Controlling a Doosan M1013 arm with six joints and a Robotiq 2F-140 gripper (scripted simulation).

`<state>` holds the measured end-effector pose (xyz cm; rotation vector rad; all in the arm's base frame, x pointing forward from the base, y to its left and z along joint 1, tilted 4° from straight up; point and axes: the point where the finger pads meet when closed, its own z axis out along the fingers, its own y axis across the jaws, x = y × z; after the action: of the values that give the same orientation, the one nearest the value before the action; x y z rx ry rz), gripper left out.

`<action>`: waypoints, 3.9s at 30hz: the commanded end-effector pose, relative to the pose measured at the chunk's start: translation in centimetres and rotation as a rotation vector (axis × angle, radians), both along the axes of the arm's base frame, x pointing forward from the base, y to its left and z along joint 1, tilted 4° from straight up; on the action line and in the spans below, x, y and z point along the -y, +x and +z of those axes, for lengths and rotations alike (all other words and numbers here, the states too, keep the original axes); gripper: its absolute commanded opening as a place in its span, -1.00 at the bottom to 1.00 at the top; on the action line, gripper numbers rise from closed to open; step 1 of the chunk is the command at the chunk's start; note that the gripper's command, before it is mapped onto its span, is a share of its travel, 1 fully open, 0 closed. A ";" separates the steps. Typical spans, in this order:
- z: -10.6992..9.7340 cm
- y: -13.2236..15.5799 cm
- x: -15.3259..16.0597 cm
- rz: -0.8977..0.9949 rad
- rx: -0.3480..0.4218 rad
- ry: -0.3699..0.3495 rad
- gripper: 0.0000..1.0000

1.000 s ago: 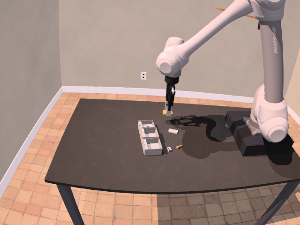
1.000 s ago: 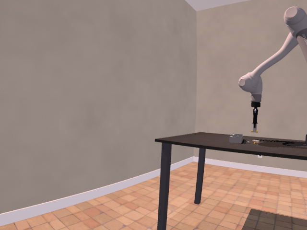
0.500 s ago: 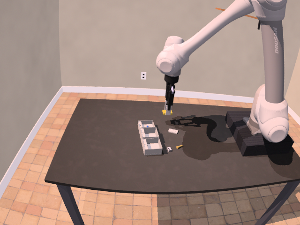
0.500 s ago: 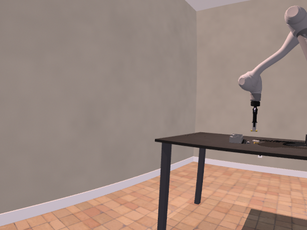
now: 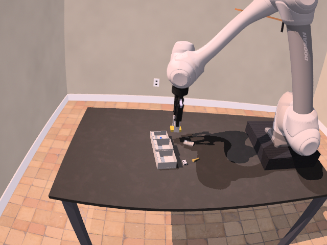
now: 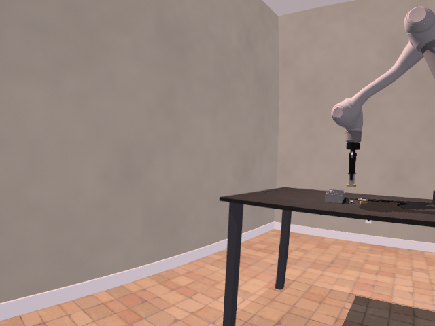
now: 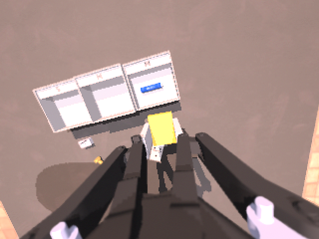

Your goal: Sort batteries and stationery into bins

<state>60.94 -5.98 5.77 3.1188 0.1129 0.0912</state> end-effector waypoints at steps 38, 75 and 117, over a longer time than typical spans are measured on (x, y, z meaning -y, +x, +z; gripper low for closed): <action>-0.4 5.6 -9.3 0.073 -0.001 -0.005 -0.57; -5.0 5.9 -9.2 0.073 -0.001 -0.005 -0.57; -2.3 5.7 -9.2 0.073 -0.001 -0.005 -0.44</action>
<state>66.66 3.21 3.23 3.1099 0.2270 0.0895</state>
